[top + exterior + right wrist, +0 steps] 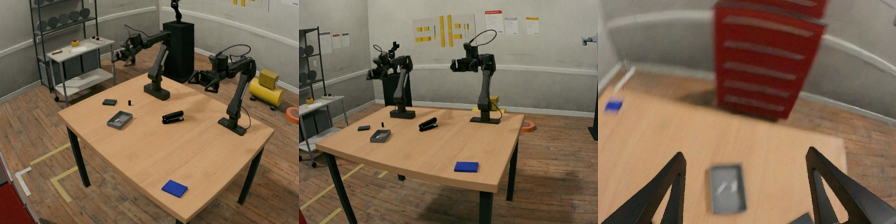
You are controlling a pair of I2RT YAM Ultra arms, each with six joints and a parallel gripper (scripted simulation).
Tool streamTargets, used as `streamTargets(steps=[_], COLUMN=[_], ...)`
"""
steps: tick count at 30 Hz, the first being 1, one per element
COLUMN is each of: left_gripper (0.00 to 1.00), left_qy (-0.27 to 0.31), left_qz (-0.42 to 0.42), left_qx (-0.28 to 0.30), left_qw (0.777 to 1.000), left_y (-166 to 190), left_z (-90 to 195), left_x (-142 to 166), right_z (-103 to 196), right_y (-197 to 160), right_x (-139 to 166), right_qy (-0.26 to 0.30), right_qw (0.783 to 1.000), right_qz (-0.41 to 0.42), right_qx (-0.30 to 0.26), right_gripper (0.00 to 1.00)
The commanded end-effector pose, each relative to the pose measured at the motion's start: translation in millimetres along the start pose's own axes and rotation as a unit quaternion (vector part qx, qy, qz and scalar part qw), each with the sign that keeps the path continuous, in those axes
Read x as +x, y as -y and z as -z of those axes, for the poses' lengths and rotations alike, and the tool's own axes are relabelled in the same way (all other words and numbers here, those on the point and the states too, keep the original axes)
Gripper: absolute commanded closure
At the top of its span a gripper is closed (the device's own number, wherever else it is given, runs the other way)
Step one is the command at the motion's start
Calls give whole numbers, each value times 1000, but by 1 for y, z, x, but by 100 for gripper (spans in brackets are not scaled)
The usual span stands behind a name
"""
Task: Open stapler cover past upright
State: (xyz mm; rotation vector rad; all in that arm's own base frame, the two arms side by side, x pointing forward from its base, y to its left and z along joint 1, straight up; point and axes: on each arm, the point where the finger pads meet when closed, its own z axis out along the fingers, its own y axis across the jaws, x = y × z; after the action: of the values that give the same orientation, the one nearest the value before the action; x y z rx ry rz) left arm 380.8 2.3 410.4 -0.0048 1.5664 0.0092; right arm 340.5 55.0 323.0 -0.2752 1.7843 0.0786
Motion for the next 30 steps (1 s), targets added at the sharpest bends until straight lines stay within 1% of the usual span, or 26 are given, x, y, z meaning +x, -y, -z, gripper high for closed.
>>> streamTargets(steps=[1,7,9,11,13,16,19,21,22,24,26,30], left_gripper=[0,0,0,0,0,0,0,0,0,0,0,0], left_qy=[-2,-2,-2,-2,-2,-2,-2,-2,-2,-2,-2,-2], left_qz=[1,1,1,1,1,1,1,1,1,1,1,1], left_qx=[3,3,3,3,3,3,3,3,3,3,3,3], left_qw=[1000,1000,1000,1000,1000,1000,1000,1000,1000,1000,1000,1000], left_y=[0,0,0,0,0,0,0,0,0,0,0,0], left_z=[-1,-1,-1,-1,-1,-1,-1,-1,-1,-1,-1,-1], left_x=[4,4,4,4,4,4,4,4,4,4,4,4], right_z=[30,40,40,46,49,60,74,80,81,84,84,87], right_y=[-52,-104,-104,-136,-160,-205,-241,-254,-260,-270,-270,-279], right_x=[58,109,109,122,141,165,191,203,203,213,213,225], right_qy=[-82,-145,-145,-154,-175,-197,-224,-237,-237,-249,-249,-263], right_qw=[993,977,977,967,955,930,902,889,885,875,875,864], right_qz=[46,66,66,82,94,117,143,153,155,164,164,174], right_qx=[-70,-139,-139,-187,-221,-287,-342,-362,-369,-381,-381,-392], right_gripper=[0,0,0,0,0,0,0,0,0,0,0,0])
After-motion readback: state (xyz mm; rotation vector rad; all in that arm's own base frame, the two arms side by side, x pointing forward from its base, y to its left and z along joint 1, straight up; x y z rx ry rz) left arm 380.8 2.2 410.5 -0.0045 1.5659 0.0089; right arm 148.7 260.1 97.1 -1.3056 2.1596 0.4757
